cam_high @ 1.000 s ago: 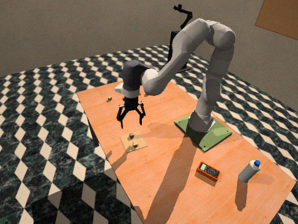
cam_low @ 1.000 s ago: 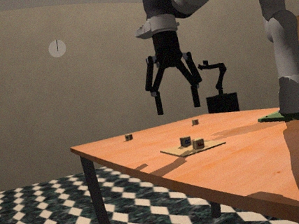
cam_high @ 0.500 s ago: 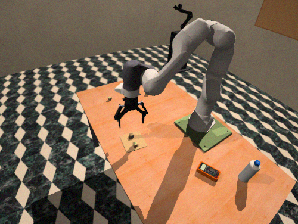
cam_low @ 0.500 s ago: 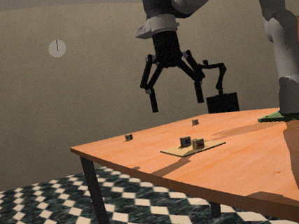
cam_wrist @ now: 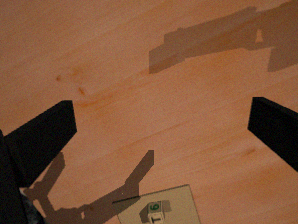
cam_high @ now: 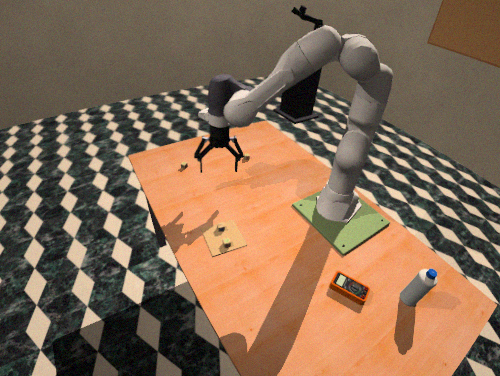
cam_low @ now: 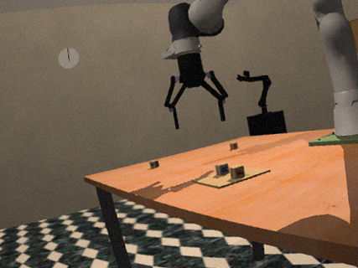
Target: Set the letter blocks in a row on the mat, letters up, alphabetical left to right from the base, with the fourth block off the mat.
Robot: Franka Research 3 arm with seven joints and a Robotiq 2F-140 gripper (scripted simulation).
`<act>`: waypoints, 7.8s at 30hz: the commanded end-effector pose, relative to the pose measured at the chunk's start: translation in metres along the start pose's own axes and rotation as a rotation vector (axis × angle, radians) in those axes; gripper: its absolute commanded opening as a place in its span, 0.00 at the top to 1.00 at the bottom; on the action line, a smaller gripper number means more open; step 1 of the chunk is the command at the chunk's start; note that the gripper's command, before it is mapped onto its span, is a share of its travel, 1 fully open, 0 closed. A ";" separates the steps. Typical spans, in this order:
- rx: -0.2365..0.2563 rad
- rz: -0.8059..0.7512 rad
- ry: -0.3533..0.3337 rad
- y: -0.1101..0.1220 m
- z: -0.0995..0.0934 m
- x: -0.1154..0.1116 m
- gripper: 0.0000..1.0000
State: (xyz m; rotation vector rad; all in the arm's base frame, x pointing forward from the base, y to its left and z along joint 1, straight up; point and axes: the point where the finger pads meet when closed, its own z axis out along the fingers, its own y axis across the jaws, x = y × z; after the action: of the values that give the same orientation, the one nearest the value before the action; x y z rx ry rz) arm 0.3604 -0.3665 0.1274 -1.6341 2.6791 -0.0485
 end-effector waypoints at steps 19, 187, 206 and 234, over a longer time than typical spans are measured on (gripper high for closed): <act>-0.002 -0.131 -0.015 0.086 0.010 0.183 0.00; -0.020 -0.115 -0.015 0.166 0.071 0.263 0.57; -0.020 -0.115 -0.015 0.166 0.071 0.263 0.57; -0.020 -0.115 -0.015 0.165 0.071 0.264 0.57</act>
State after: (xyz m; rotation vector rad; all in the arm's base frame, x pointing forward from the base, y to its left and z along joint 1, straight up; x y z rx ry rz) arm 0.0944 -0.5253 0.0547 -1.7867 2.5767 -0.0062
